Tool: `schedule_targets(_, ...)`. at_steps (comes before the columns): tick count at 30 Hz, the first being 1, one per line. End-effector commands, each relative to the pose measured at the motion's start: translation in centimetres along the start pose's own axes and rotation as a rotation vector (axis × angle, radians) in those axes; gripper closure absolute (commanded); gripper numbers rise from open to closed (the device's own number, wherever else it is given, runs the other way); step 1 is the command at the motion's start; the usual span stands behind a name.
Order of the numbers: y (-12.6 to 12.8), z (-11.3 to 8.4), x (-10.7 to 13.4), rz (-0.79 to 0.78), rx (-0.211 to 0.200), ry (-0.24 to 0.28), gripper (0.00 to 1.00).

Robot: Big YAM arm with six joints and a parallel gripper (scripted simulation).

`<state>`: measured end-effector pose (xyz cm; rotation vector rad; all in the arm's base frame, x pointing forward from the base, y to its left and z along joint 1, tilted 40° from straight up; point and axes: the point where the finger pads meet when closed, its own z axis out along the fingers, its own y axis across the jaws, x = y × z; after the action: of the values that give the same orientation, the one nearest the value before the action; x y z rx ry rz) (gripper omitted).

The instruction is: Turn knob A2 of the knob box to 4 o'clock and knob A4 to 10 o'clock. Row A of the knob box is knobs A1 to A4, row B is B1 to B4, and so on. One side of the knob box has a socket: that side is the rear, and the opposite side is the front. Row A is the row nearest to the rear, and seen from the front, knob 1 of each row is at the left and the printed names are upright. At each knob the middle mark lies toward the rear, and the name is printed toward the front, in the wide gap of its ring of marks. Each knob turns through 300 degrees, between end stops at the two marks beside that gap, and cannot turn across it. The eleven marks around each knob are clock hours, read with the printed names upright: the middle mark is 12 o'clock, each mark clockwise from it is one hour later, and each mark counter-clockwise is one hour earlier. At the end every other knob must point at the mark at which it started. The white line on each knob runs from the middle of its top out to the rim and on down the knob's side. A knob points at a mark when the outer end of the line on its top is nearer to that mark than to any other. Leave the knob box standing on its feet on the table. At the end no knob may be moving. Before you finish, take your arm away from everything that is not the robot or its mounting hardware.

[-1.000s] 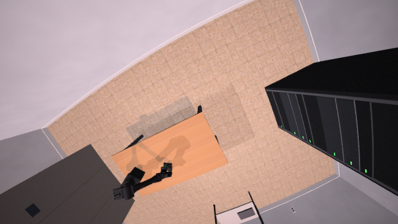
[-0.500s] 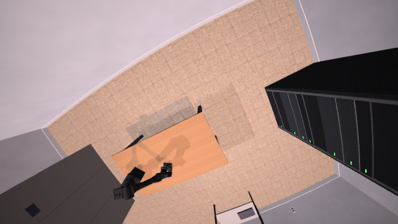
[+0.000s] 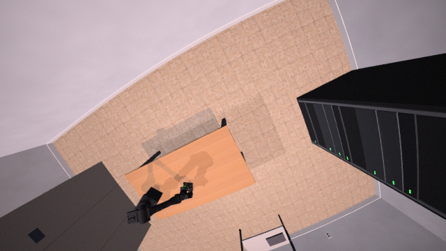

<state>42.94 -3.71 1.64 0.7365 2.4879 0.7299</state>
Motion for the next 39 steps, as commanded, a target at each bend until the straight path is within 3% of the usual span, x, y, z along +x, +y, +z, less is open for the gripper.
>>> schedule_targets(1,0.5,0.4,-0.5,-0.004,-0.005,-0.011,0.81)
schedule_targets(19,0.7,1.6,-0.7,-0.007,-0.007,-0.013,0.81)
schedule_targets(39,0.3,1.6,-0.5,-0.001,-0.003,-0.009,0.81)
